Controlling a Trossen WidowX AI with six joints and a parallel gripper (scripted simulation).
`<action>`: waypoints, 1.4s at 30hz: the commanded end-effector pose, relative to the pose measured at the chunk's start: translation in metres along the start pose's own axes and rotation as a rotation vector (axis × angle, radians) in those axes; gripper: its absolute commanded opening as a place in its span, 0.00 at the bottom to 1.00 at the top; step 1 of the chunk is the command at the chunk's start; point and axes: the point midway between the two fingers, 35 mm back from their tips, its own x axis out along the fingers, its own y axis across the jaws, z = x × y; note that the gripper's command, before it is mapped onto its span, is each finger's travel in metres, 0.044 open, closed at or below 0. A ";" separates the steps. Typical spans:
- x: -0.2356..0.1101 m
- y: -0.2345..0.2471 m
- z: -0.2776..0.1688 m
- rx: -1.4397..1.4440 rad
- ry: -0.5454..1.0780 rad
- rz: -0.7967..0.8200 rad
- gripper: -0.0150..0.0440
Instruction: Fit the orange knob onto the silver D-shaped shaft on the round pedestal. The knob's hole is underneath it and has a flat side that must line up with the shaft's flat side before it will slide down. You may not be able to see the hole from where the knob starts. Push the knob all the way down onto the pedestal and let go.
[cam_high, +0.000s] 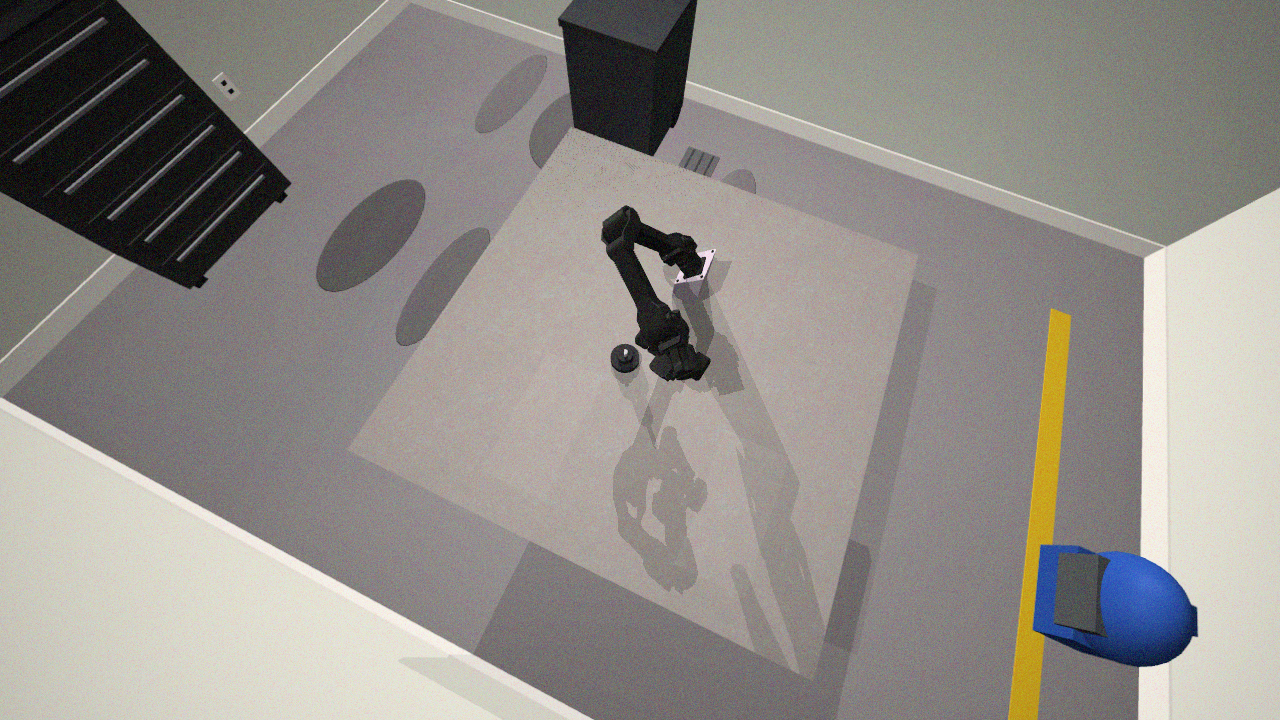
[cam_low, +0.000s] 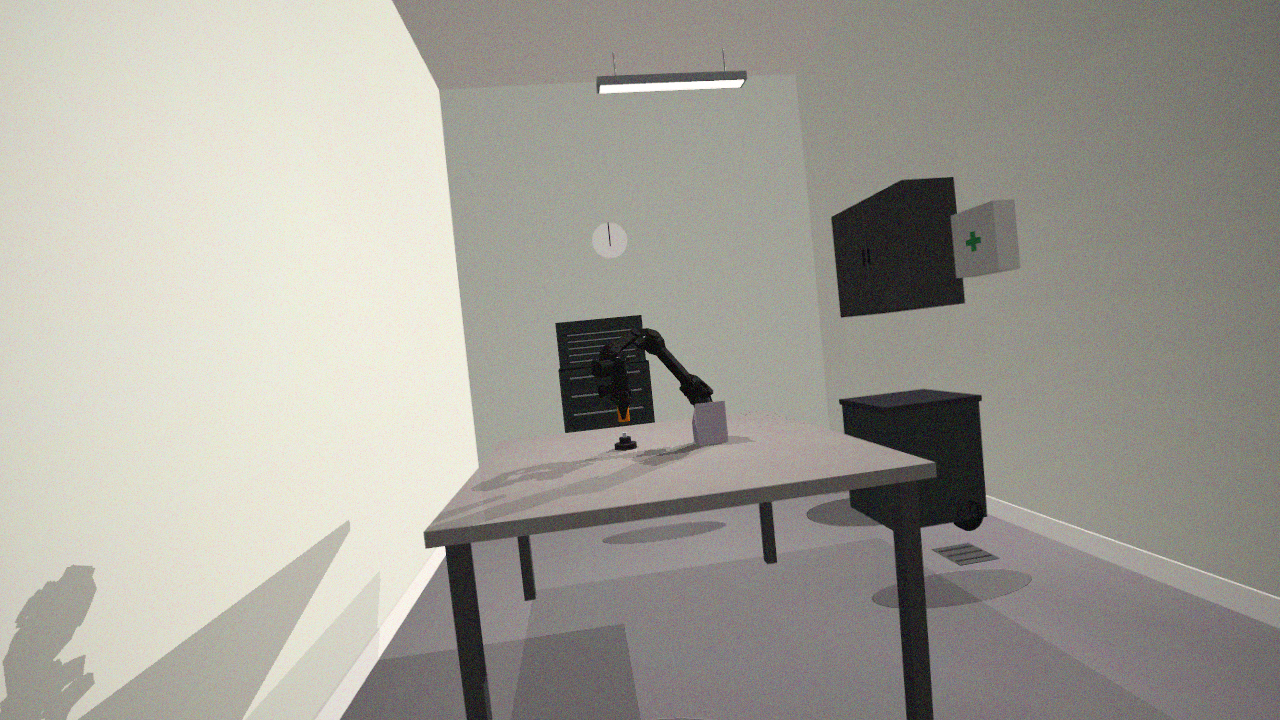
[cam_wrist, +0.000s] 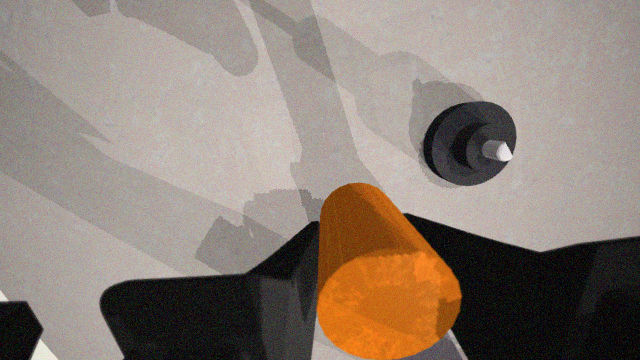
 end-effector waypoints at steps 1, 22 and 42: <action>0.001 -0.014 0.005 -0.004 -0.009 0.004 0.25; 0.018 -0.080 0.018 -0.002 -0.013 -0.006 0.25; 0.033 -0.131 0.017 0.004 -0.012 -0.032 0.25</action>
